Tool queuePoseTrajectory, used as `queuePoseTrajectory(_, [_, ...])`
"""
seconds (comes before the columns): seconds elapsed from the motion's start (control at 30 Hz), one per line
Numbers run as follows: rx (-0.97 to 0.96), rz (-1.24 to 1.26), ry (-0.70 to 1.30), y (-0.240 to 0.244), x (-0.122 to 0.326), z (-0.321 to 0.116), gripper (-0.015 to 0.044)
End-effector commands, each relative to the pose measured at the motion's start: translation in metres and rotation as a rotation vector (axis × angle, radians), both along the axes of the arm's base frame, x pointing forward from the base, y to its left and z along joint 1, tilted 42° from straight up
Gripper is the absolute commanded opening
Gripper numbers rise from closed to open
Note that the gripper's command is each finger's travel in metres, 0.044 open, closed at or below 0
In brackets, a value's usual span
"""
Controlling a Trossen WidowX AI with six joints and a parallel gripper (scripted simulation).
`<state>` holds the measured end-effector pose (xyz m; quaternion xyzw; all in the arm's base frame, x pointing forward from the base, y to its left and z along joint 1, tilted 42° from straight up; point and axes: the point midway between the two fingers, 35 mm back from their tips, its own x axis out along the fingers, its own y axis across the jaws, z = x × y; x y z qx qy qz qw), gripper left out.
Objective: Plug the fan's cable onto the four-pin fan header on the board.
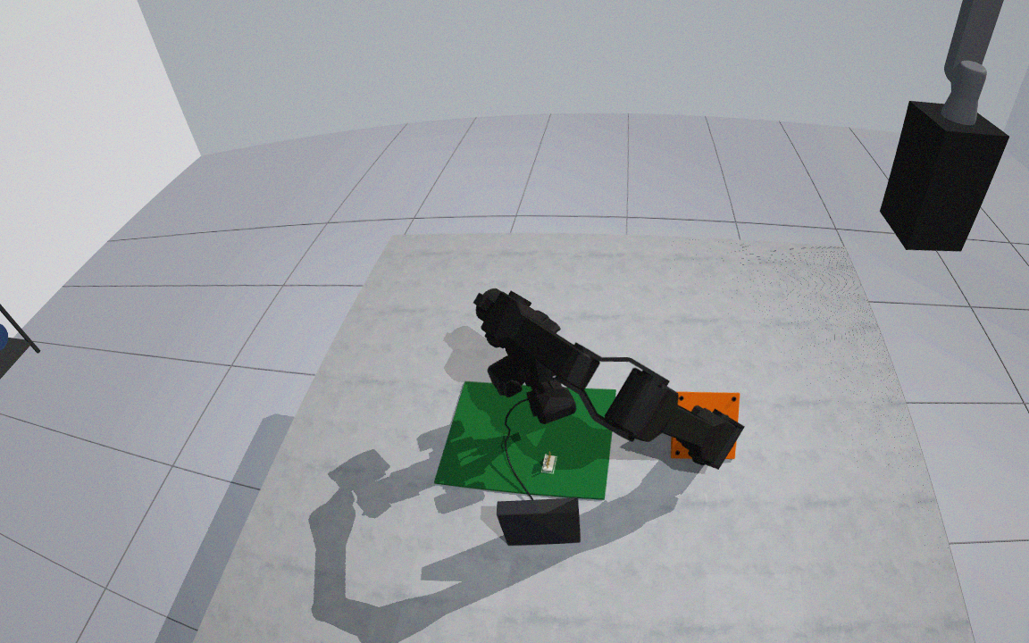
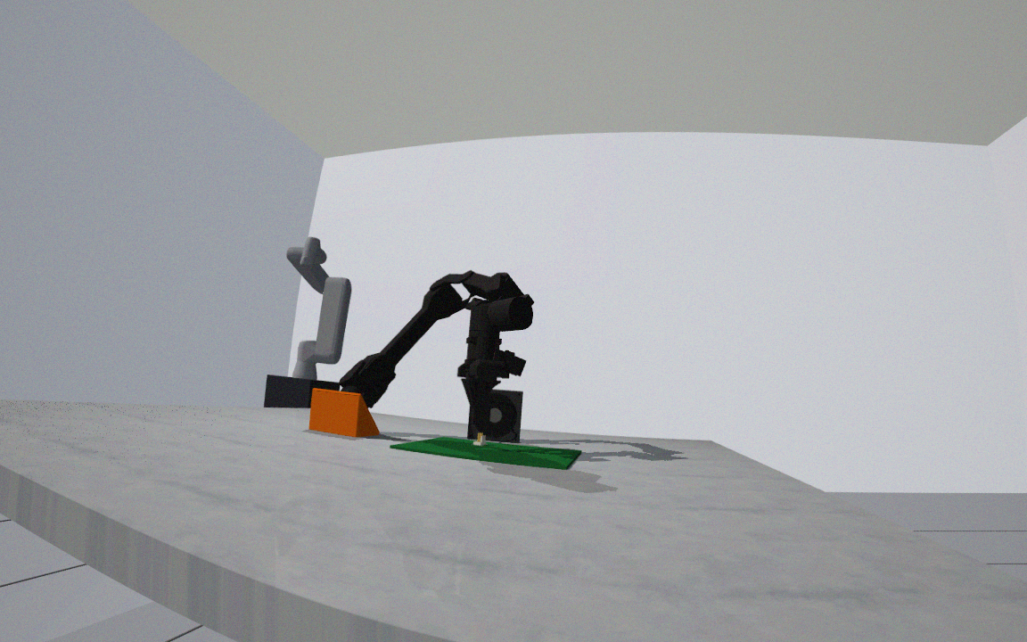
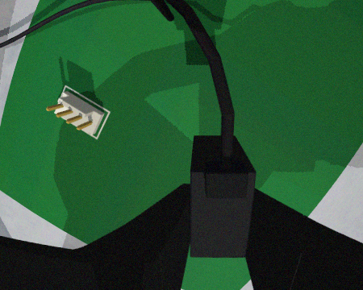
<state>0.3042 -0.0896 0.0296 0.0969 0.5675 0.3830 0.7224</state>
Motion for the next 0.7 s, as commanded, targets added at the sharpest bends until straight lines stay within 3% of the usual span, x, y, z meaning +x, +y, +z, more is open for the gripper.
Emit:
queuePoseTrajectory(0.0, [-0.01, 0.1, -0.091, 0.009, -0.001, 0.01, 0.0])
queuePoseTrajectory(0.67, [-0.05, 0.617, -0.551, 0.054, -0.011, 0.049, 0.0])
